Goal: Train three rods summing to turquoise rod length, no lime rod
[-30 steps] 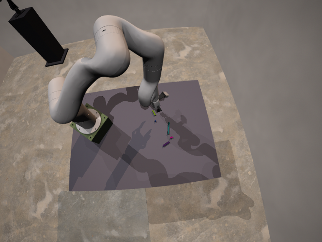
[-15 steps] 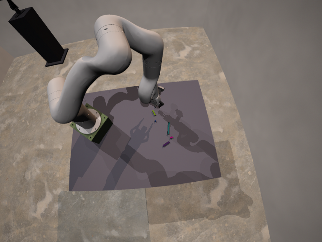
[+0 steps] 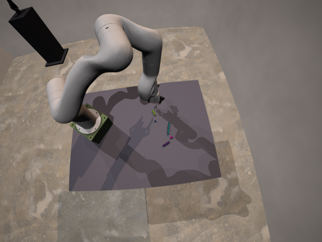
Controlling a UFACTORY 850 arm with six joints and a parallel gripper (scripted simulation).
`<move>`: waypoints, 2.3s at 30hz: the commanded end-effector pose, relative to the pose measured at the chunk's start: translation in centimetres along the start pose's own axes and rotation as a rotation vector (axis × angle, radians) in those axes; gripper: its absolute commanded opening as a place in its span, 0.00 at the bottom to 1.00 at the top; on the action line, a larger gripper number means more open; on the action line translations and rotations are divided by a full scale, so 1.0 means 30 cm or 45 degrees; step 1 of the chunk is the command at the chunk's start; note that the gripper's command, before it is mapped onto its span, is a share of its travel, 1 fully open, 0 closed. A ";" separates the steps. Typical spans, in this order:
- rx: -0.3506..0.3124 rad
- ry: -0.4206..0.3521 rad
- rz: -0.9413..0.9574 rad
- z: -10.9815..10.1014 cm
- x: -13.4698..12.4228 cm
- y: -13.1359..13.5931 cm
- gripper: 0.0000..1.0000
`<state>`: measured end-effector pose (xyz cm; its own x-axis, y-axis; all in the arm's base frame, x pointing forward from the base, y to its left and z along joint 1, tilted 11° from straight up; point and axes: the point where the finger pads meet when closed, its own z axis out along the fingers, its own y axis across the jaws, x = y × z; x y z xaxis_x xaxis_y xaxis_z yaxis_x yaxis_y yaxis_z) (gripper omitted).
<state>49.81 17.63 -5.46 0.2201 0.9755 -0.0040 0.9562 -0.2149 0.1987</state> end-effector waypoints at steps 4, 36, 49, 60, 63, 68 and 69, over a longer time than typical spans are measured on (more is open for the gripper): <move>0.030 -0.077 -0.037 -0.001 0.007 0.001 0.24; 0.030 -0.077 -0.037 -0.001 0.007 0.001 0.24; 0.031 -0.078 -0.037 0.008 0.007 0.001 0.24; 0.032 -0.079 -0.037 0.040 0.006 0.002 0.24; 0.032 -0.079 -0.037 0.052 0.005 0.002 0.24; 0.032 -0.079 -0.037 0.065 0.005 0.002 0.24; 0.032 -0.079 -0.037 0.070 0.004 0.002 0.24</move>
<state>50.16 17.65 -7.17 0.2034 0.9764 -0.0719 0.9671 -0.1889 0.1705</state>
